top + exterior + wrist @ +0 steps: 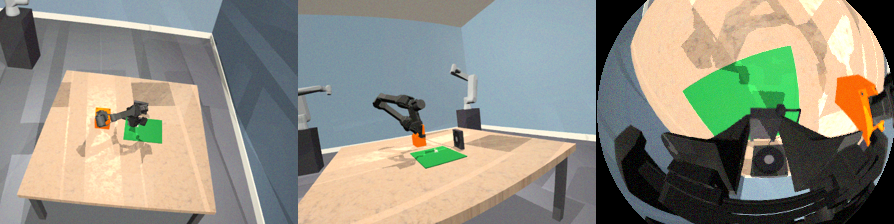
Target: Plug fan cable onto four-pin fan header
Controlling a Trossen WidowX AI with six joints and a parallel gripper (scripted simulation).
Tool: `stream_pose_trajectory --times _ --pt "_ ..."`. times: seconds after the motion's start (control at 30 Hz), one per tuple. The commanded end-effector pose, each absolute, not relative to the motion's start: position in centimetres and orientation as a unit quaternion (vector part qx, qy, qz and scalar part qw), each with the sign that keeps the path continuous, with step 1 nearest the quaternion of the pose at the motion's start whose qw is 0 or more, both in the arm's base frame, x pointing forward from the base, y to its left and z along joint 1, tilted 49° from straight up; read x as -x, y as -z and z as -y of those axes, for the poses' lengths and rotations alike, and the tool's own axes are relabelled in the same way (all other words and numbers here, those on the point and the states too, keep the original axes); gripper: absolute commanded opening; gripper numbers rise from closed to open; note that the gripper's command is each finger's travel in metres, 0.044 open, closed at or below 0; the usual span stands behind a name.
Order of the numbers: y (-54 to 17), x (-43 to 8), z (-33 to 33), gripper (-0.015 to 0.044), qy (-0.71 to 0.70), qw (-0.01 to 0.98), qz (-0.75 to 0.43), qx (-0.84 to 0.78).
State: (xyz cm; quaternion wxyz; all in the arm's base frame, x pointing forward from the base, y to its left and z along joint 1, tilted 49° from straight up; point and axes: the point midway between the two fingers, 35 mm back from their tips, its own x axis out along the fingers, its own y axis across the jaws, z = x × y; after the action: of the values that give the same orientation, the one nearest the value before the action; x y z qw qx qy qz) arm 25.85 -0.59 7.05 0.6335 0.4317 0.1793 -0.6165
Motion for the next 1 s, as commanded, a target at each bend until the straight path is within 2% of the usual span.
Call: stream_pose_trajectory --times 0.0,0.5,0.97 --pt "-7.14 -26.08 0.53 0.0000 0.606 0.663 -0.218 -0.383" --pt "-6.95 -26.17 0.35 0.0000 0.545 0.731 -0.364 -0.190" --pt "-6.78 -26.27 0.17 0.0000 0.456 0.746 -0.485 -0.001"
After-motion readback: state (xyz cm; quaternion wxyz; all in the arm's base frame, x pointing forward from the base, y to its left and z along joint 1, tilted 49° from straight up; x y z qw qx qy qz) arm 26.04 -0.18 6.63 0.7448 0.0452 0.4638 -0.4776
